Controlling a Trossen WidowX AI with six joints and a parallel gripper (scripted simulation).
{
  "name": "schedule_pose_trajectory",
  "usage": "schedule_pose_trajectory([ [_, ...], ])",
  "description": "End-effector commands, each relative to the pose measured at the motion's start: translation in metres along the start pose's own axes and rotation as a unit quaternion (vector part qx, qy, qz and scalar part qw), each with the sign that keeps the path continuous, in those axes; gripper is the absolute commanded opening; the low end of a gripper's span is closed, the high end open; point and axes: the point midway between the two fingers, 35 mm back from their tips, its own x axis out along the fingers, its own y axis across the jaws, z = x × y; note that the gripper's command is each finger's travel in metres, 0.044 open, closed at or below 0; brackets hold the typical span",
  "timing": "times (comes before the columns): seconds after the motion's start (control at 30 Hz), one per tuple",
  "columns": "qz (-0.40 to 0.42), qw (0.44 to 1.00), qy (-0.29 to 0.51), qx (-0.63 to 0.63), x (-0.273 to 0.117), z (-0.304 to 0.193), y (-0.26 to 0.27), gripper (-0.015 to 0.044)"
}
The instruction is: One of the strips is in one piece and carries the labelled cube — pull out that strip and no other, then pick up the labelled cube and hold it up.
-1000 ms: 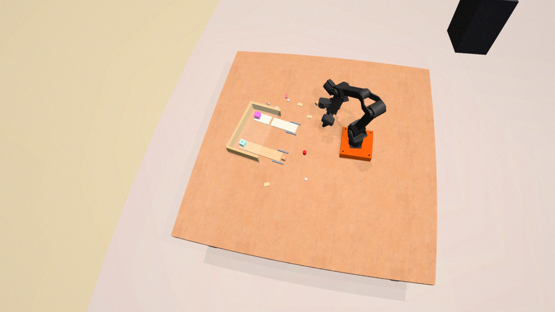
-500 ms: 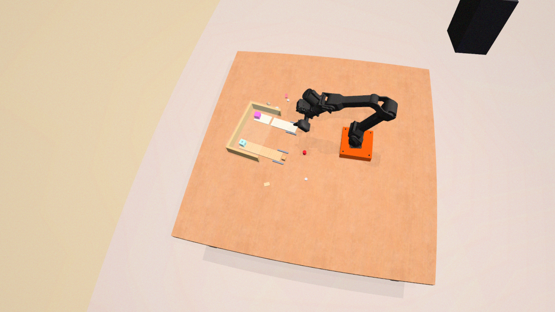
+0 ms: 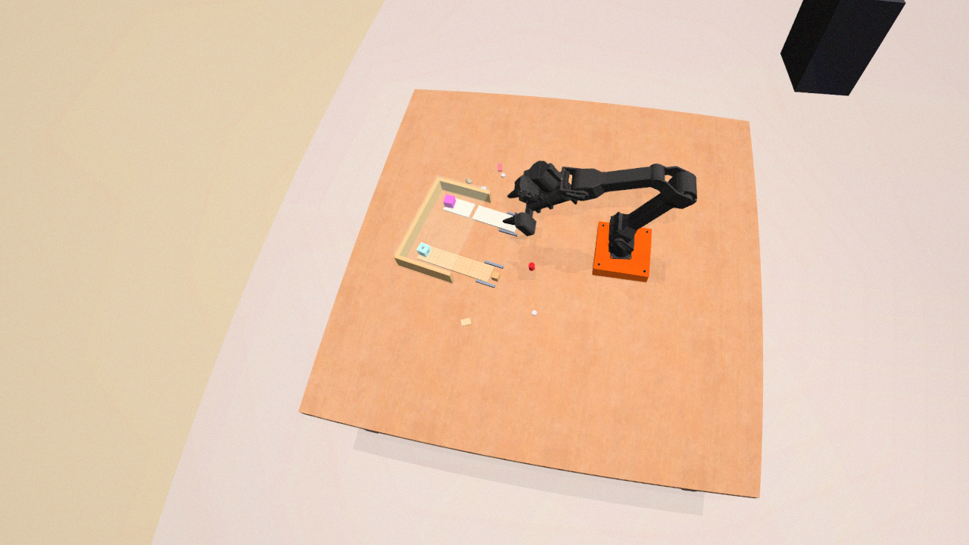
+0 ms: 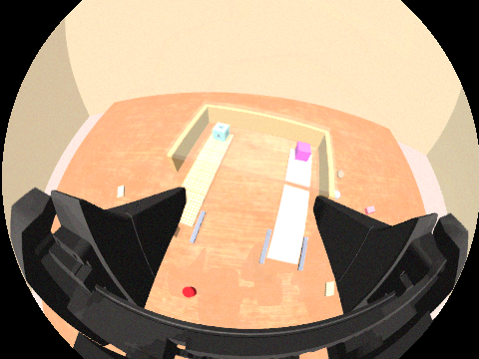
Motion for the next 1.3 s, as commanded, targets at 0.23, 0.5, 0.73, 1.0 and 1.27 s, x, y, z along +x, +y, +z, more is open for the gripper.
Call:
schedule_pose_trajectory([
  [0.23, 0.014, 0.991, 0.126, 0.041, 0.037, 0.014, 0.022, 0.019],
  [0.5, 0.006, 0.956, 0.281, 0.078, 0.087, 0.009, 0.056, 0.0],
  [0.73, -0.028, 0.907, 0.409, 0.097, 0.128, -0.015, 0.09, 0.0],
  [1.0, -0.045, 0.886, 0.451, 0.101, 0.141, -0.028, 0.103, 0.0],
  [1.27, -0.045, 0.886, 0.451, 0.101, 0.149, -0.037, 0.104, 0.0],
])
